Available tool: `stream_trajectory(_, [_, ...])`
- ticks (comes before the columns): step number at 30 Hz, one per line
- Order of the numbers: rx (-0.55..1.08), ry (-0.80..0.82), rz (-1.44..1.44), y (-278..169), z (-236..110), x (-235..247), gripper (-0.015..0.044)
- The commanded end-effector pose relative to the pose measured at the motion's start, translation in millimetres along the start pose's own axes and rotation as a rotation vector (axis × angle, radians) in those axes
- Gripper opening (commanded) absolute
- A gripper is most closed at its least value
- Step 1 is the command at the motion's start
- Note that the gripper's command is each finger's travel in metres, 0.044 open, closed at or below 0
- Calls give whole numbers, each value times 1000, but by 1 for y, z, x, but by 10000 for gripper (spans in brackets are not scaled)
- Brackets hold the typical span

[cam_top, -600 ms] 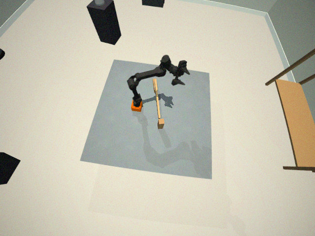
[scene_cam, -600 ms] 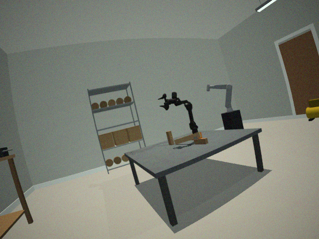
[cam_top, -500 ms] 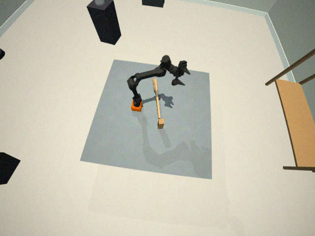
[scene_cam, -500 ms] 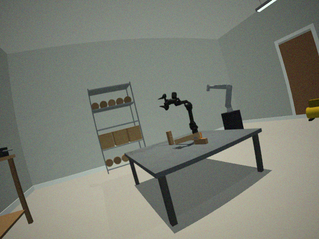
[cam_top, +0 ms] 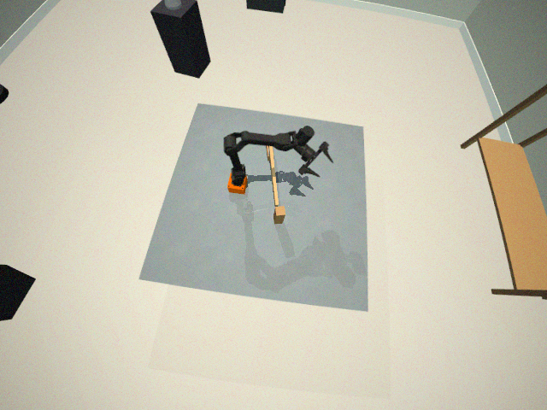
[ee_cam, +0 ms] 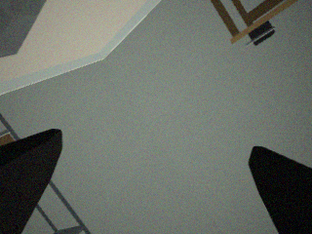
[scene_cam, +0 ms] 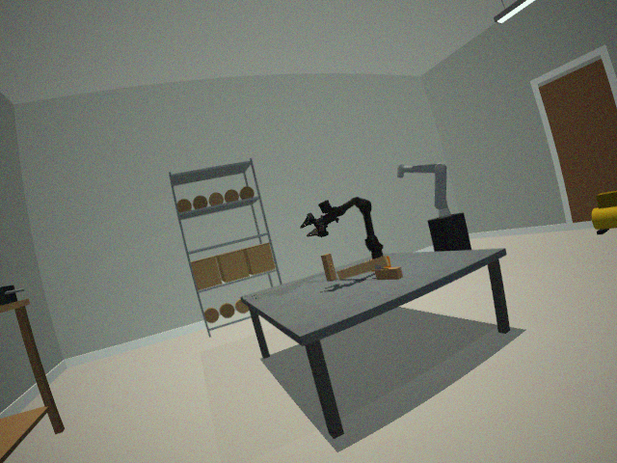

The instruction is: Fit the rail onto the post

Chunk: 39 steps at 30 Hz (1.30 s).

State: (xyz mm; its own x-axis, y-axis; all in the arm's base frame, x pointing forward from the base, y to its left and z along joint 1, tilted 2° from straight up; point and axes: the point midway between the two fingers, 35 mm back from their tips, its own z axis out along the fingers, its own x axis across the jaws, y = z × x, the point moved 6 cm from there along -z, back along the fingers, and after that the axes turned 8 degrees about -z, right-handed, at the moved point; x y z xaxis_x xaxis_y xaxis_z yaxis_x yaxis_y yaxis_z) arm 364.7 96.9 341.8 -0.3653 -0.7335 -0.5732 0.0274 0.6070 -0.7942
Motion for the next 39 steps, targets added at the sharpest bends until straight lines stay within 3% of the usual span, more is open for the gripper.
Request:
stream_trajectory(1, [-159,85,-57,24,14,36,440])
stream_trajectory(9, [-569,362,-92,75,17,131,440])
stream_trajectory(19, [-1049,778,66,113,-37,227,440])
stream_trajectory(39, [-1058,786,70,130,-36,240,440])
